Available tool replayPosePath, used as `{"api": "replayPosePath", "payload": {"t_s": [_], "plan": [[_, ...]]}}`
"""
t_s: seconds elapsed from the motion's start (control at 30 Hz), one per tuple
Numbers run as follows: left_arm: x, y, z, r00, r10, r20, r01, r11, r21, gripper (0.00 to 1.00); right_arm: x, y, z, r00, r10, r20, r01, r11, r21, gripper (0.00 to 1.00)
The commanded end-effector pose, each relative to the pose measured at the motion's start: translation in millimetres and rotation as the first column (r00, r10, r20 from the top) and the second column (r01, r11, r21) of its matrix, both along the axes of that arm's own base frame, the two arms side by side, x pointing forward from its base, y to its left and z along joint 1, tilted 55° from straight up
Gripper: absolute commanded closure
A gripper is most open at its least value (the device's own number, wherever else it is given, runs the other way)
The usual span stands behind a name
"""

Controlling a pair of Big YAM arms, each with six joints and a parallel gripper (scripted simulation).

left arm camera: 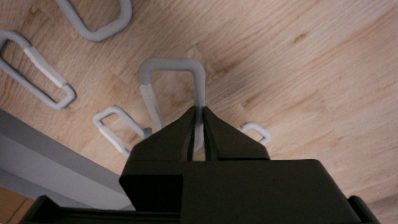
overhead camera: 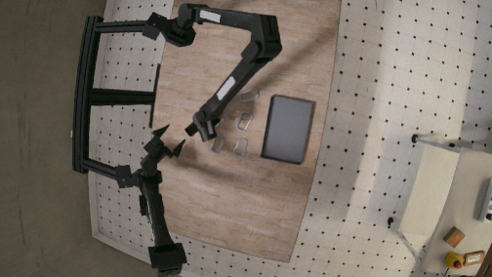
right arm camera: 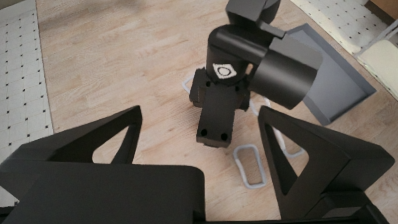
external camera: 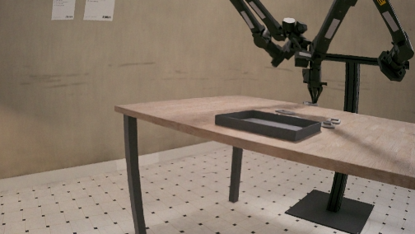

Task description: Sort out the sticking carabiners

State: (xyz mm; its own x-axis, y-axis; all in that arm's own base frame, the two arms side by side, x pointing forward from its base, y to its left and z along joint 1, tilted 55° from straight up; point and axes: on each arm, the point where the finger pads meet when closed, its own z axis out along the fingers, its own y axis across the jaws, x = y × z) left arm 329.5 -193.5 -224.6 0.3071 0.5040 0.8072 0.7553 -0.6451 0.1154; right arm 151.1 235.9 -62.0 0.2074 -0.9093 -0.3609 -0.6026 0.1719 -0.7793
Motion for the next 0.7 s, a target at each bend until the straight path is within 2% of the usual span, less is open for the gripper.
{"api": "replayPosePath", "payload": {"t_s": [0.0, 0.1, 0.17, 0.23, 0.3, 0.47, 0.57, 0.6, 0.67], "plan": [[24, -3, 24, 1.000, 0.000, -0.013, 0.000, 1.000, 0.009, 0.99, 0, 4, 2, 1.000, -0.001, 0.003, 0.001, 1.000, 0.018, 0.00], [65, -6, 67, 0.999, -0.025, -0.037, 0.026, 0.999, 0.032, 0.99, 5, 6, 2, 1.000, -0.010, 0.009, 0.010, 1.000, 0.016, 0.00], [65, -6, 67, 0.999, -0.025, -0.037, 0.026, 0.999, 0.032, 0.99, 5, 6, 2, 1.000, -0.010, 0.009, 0.010, 1.000, 0.016, 0.00], [103, -5, 107, 0.999, -0.029, -0.043, 0.031, 0.999, 0.037, 0.99, 10, 16, 8, 1.000, -0.009, 0.027, 0.008, 1.000, 0.026, 0.00], [139, -3, 147, 0.999, -0.025, -0.038, 0.026, 0.999, 0.032, 0.99, 28, 32, 17, 0.998, -0.022, 0.060, 0.021, 1.000, 0.023, 0.00], [195, 1, 207, 1.000, -0.006, -0.016, 0.007, 1.000, 0.015, 0.99, 92, 75, 67, 0.981, -0.130, 0.141, 0.111, 0.985, 0.134, 0.00], [215, 3, 220, 1.000, 0.002, -0.019, -0.002, 1.000, 0.014, 0.99, 126, 87, 99, 0.966, -0.189, 0.178, 0.154, 0.969, 0.193, 0.00], [216, -9, 226, 1.000, -0.016, -0.016, 0.017, 1.000, 0.011, 0.99, 135, 89, 108, 0.960, -0.206, 0.188, 0.166, 0.964, 0.209, 0.00], [226, -9, 236, 1.000, -0.009, -0.009, 0.009, 1.000, 0.002, 0.99, 155, 92, 129, 0.948, -0.242, 0.208, 0.190, 0.951, 0.244, 0.00]]}}
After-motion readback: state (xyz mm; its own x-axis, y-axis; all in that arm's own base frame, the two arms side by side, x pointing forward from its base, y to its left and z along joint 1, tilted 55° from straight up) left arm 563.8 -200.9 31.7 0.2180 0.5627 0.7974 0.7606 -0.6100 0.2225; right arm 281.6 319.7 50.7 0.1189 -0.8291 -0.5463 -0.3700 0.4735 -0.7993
